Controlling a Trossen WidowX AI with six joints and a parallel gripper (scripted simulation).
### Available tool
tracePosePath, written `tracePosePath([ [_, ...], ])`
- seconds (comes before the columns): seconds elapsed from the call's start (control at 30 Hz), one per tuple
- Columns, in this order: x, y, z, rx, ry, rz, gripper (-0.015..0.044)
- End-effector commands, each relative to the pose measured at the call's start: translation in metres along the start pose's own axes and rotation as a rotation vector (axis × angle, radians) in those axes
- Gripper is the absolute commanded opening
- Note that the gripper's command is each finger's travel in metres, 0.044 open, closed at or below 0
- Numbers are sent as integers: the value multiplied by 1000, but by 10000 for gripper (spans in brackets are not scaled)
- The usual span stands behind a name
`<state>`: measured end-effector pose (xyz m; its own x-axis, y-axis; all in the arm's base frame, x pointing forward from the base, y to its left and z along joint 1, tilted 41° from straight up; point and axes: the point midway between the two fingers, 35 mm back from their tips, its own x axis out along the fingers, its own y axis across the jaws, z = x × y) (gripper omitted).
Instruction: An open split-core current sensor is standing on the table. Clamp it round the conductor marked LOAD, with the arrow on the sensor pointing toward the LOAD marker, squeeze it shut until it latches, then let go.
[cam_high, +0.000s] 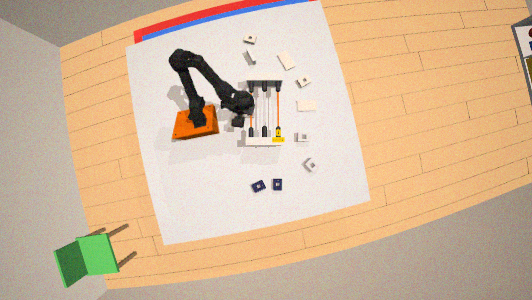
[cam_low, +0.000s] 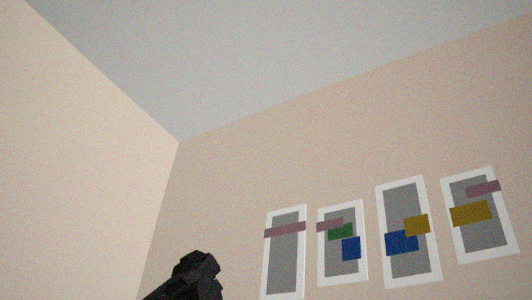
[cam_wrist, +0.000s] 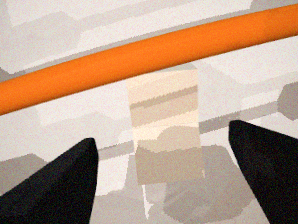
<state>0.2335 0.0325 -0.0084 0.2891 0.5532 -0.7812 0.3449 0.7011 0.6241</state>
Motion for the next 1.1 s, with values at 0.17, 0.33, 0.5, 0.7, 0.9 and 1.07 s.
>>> tracePosePath([
  [0.17, 10, -2, -5, 13, 10, -4, 284],
  [0.33, 7, 0, -2, 1, 3, 2, 153],
  [0.5, 7, 0, -2, 1, 3, 2, 120],
  [0.7, 7, 0, -2, 1, 3, 2, 80],
  [0.9, 5, -2, -3, 11, 9, -4, 0],
  [1.07, 2, -3, -8, 13, 10, -5, 0],
])
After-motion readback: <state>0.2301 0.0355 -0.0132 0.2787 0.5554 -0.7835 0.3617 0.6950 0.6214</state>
